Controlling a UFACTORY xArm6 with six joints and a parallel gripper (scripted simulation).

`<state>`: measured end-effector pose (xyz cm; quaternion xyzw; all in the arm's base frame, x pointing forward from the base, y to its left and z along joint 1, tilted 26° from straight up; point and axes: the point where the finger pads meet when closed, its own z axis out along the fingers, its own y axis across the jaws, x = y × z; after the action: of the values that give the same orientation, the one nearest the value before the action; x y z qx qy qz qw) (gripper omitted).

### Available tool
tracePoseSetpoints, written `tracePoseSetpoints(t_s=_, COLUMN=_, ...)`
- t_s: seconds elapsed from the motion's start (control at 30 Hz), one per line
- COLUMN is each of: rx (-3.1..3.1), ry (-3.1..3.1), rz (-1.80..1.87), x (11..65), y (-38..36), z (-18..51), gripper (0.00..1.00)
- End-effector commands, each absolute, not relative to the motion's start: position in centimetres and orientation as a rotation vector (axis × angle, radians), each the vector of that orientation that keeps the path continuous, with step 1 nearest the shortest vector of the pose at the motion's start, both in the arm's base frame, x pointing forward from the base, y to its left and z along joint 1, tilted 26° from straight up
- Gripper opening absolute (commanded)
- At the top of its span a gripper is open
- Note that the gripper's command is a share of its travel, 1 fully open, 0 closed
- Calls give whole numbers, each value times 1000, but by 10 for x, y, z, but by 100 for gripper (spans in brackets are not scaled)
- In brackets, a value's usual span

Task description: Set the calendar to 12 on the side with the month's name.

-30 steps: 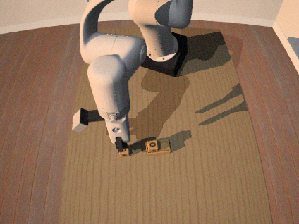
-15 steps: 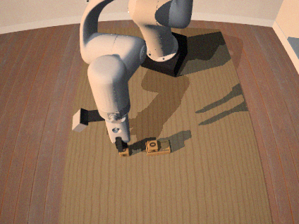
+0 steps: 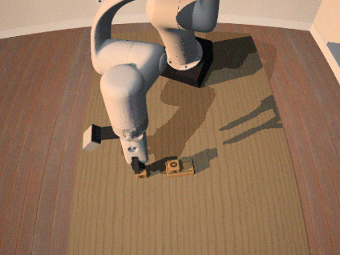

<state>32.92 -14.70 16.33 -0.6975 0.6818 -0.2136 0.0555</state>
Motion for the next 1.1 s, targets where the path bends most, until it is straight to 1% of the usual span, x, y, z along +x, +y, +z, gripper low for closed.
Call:
tracePoseSetpoints(t_s=0.0, rx=-2116, ry=2068, rz=-652, x=331, y=-148, z=161, gripper=47)
tracePoseSetpoints(t_s=1.07, rx=-2116, ry=2068, rz=-652, x=347, y=-156, z=126, gripper=47)
